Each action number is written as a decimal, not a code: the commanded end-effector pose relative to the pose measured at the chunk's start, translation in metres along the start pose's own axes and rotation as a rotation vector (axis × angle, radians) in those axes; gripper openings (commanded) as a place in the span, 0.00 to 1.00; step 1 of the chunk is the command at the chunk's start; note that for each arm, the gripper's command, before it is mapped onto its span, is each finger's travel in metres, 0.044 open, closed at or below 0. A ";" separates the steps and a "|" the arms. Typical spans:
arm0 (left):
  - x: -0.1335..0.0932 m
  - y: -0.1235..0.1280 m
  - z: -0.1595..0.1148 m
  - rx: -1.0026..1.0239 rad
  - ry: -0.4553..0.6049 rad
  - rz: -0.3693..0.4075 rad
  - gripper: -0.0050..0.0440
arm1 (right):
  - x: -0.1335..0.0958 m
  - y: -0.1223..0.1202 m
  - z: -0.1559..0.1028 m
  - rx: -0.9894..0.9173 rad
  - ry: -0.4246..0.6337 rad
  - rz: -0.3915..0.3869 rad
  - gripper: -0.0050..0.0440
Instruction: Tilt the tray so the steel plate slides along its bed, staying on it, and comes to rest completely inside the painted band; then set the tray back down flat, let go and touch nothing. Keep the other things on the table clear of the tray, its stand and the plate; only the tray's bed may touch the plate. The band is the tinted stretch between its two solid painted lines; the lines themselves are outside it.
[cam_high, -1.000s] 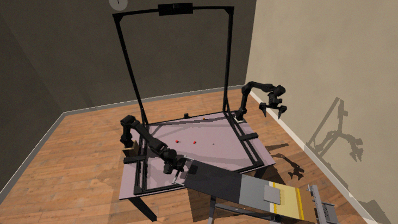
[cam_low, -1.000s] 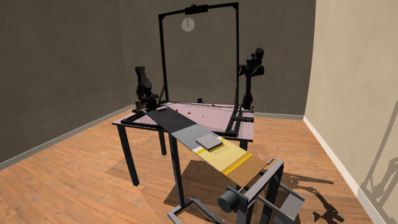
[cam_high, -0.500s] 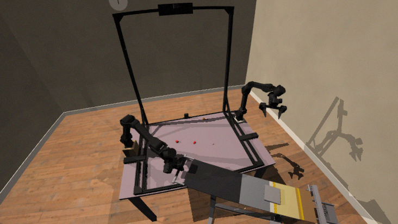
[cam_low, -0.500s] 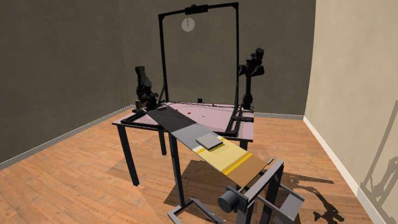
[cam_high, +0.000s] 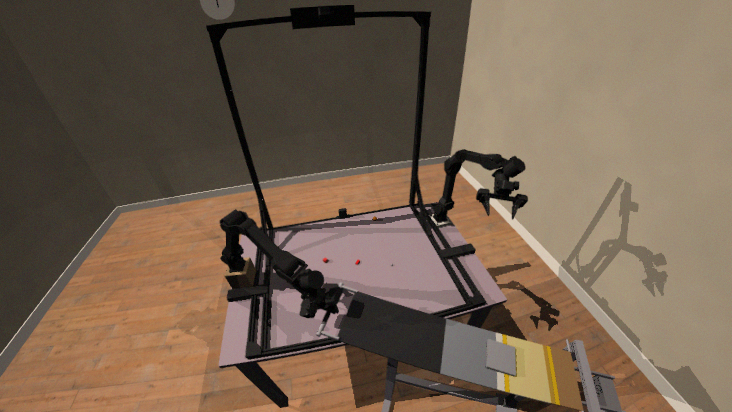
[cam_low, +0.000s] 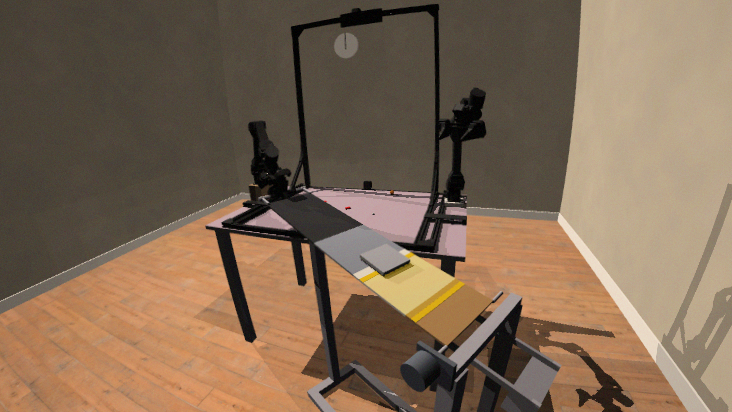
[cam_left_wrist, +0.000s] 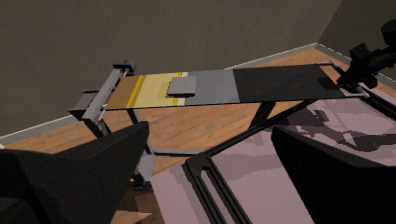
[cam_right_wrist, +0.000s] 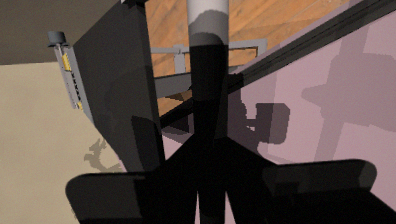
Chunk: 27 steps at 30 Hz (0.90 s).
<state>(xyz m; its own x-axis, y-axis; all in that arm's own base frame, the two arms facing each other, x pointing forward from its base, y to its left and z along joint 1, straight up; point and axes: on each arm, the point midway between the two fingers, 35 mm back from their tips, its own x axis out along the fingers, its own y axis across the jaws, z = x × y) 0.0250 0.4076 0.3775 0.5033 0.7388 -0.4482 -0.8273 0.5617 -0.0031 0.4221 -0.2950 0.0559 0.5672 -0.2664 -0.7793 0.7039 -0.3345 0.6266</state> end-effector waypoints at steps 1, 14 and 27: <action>0.000 0.000 0.000 0.003 -0.001 0.000 1.00 | -0.016 0.021 0.000 -0.002 -0.002 0.054 0.10; 0.000 0.000 0.000 0.003 -0.001 0.000 1.00 | -0.016 0.021 0.000 -0.002 -0.002 0.061 0.10; 0.000 0.000 0.000 0.003 -0.001 0.000 1.00 | -0.022 0.027 0.000 -0.002 -0.002 0.067 0.10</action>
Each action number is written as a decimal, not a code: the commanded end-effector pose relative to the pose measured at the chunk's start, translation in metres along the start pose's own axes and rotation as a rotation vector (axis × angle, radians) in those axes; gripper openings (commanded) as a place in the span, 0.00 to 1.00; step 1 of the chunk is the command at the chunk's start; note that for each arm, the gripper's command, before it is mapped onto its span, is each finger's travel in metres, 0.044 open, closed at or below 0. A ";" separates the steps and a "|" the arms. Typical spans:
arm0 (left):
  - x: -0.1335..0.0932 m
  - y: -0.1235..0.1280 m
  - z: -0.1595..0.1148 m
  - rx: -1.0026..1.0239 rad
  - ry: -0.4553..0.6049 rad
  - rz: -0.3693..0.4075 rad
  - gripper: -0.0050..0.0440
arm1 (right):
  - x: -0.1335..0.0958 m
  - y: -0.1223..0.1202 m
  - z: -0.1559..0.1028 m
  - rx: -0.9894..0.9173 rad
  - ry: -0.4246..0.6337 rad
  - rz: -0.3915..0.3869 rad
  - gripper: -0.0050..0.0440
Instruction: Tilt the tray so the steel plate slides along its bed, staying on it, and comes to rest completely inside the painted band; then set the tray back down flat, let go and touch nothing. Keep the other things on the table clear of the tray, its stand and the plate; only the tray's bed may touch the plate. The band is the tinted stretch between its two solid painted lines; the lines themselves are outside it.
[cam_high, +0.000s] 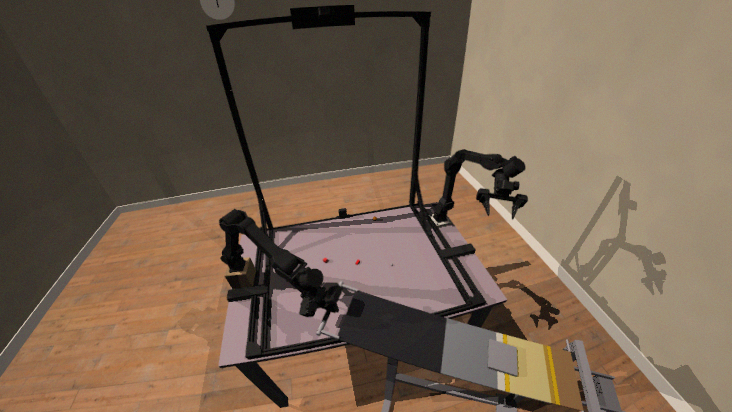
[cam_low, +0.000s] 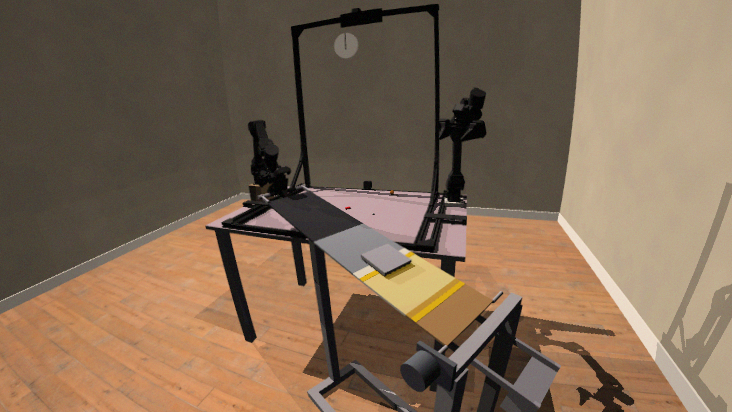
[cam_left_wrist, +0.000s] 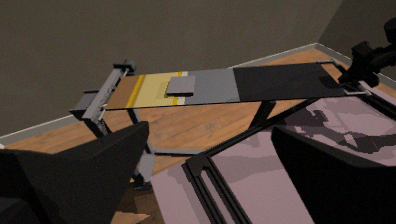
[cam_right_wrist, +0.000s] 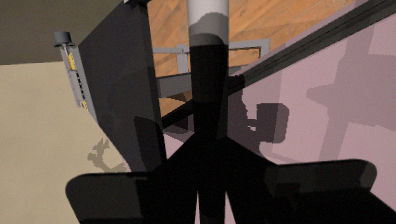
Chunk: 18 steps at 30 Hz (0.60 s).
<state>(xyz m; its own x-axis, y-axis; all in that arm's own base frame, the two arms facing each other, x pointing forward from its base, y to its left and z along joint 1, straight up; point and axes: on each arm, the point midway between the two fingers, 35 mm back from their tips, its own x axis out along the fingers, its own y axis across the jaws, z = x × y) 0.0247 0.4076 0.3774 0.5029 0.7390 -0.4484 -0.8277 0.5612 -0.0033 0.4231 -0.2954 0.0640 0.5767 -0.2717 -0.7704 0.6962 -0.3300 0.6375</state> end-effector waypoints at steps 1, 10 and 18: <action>0.000 0.000 0.000 0.004 -0.001 0.000 1.00 | -0.017 0.022 0.000 -0.001 -0.001 0.054 0.10; 0.000 0.000 0.000 0.004 -0.001 0.000 1.00 | -0.019 0.025 0.000 -0.001 -0.001 0.061 0.10; 0.000 0.000 0.000 0.004 -0.001 0.000 1.00 | -0.019 0.025 0.000 -0.001 -0.001 0.066 0.10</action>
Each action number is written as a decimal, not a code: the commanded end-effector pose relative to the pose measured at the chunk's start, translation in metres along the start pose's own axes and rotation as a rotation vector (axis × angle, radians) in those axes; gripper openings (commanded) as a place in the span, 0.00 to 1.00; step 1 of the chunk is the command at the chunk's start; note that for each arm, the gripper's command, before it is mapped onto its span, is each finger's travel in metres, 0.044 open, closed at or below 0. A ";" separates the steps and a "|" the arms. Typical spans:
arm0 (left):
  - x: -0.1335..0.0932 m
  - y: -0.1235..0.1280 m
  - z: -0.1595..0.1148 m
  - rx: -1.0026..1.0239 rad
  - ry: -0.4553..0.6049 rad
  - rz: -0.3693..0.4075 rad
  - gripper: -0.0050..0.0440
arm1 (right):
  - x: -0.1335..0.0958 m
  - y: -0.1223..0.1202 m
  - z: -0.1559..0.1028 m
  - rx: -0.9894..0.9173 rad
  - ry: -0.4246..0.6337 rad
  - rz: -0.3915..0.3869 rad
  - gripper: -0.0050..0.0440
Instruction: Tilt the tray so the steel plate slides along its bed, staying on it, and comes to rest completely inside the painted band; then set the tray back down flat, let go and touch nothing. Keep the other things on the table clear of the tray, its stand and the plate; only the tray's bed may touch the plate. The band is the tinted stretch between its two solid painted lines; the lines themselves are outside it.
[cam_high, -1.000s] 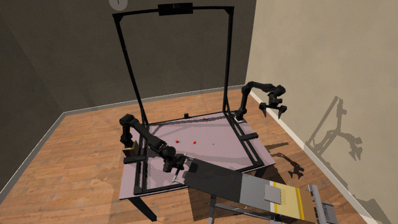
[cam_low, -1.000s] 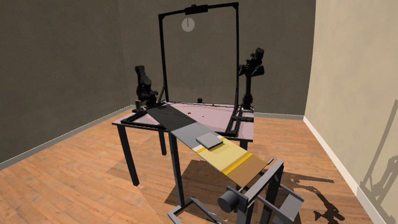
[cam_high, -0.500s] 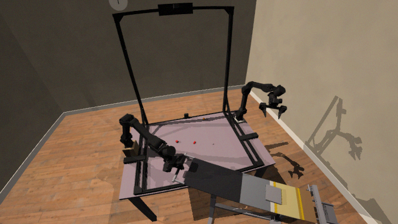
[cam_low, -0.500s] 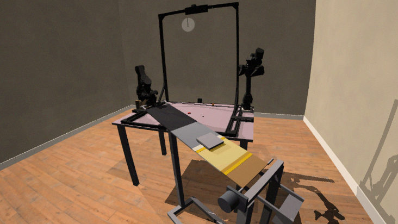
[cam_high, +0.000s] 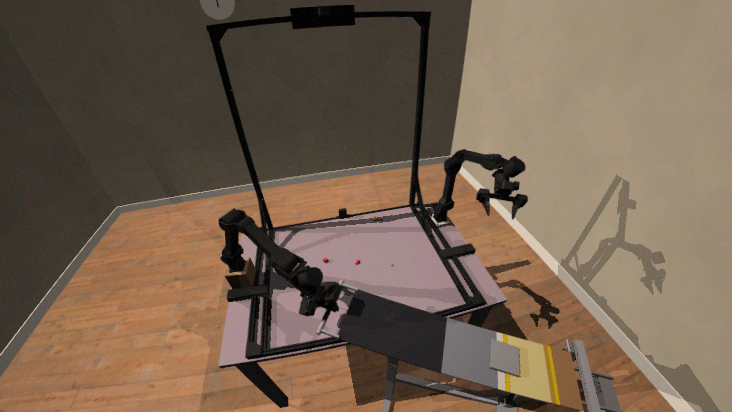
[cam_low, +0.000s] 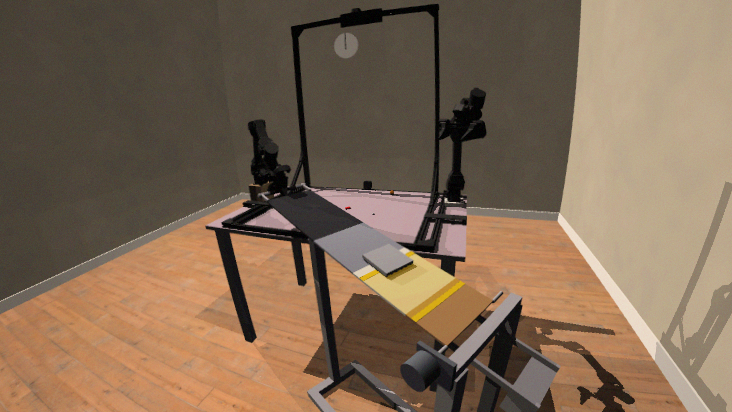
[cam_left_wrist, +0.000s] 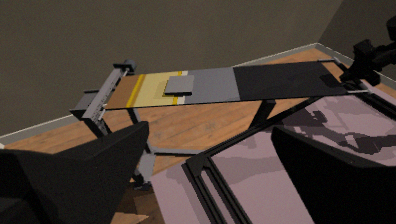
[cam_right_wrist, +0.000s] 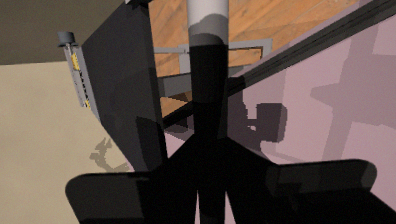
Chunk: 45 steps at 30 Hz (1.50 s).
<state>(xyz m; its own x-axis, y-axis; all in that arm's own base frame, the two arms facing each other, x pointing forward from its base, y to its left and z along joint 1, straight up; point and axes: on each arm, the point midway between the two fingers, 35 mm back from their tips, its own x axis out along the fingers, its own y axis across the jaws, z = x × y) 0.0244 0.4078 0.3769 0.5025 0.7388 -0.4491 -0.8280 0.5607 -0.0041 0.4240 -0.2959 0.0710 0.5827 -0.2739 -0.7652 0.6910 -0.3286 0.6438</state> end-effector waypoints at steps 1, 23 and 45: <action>0.000 0.000 0.001 0.005 -0.002 0.000 1.00 | -0.014 0.019 0.000 -0.002 -0.001 0.058 0.10; 0.000 0.000 0.001 0.005 -0.002 0.000 1.00 | -0.022 0.030 0.000 -0.002 -0.001 0.072 0.10; 0.000 0.000 0.001 0.005 -0.002 0.000 1.00 | 0.042 -0.043 0.001 -0.002 -0.001 -0.051 0.10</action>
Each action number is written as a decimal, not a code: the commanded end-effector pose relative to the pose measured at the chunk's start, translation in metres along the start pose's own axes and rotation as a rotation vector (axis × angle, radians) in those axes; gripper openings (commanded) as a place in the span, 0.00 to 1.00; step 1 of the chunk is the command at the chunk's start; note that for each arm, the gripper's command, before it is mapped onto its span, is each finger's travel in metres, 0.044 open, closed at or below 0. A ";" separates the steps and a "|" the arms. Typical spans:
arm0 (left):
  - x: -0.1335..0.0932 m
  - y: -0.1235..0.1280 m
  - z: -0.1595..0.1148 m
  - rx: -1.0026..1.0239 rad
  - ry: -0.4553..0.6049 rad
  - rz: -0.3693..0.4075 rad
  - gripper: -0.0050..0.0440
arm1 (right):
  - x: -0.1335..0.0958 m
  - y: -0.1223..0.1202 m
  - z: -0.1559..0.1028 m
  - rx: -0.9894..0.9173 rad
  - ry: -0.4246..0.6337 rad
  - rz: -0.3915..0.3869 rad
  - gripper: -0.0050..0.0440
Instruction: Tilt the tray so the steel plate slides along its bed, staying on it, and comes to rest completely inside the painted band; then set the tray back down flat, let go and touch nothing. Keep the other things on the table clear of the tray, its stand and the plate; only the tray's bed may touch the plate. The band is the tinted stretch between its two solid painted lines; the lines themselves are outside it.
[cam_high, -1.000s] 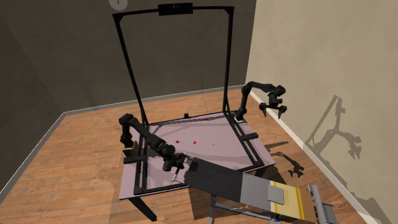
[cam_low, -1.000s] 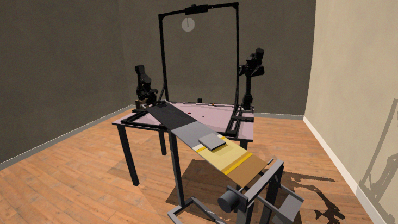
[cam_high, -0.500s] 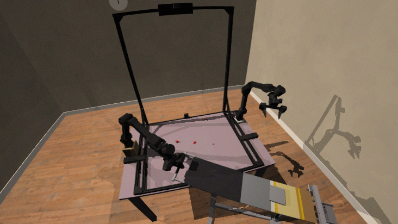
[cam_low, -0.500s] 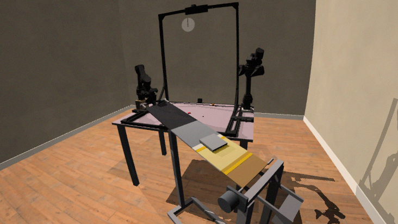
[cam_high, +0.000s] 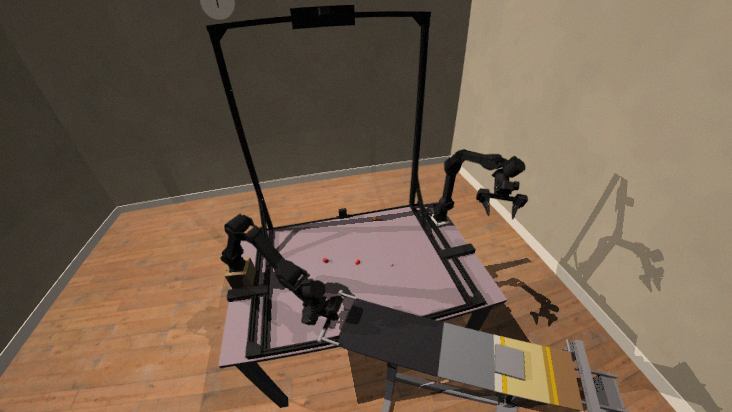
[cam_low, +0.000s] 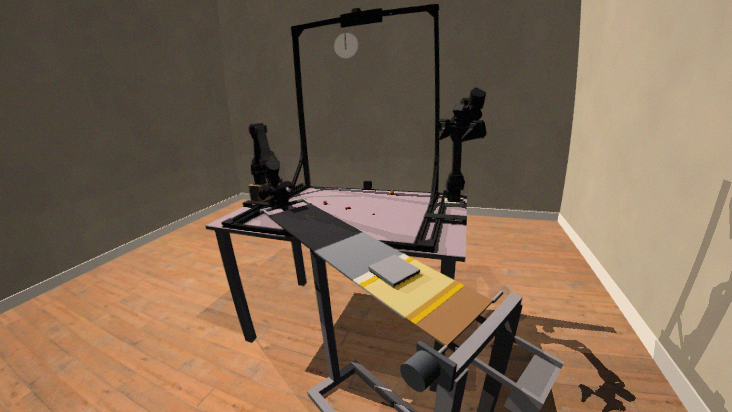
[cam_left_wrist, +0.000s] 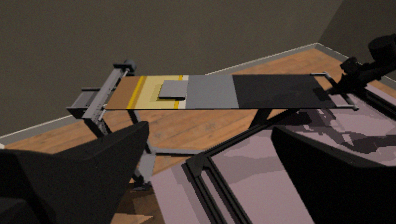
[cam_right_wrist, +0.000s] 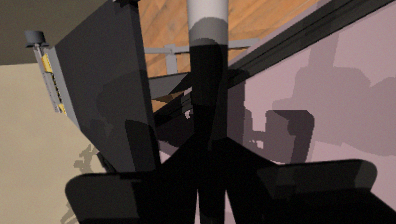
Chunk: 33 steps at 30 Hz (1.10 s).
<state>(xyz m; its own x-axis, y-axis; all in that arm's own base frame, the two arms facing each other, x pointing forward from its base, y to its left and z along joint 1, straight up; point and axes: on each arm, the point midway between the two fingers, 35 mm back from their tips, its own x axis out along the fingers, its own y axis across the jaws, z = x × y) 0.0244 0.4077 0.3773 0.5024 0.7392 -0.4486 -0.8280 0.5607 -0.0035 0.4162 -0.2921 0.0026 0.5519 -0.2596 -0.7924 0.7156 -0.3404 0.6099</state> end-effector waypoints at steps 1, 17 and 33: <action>0.000 0.000 0.000 0.004 -0.001 -0.001 1.00 | -0.007 0.009 0.001 -0.002 -0.001 -0.006 0.10; 0.000 0.000 0.000 0.004 -0.001 -0.001 1.00 | -0.033 0.035 0.000 -0.002 -0.001 0.019 0.10; 0.000 0.000 0.000 0.004 -0.001 -0.001 1.00 | -0.041 0.043 0.000 -0.002 -0.001 0.042 0.10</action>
<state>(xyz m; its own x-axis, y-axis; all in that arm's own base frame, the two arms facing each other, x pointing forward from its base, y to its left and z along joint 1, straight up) 0.0244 0.4075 0.3775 0.5023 0.7395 -0.4481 -0.8281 0.5606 -0.0029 0.4195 -0.2936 0.0368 0.5485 -0.2558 -0.7961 0.7191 -0.3416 0.6052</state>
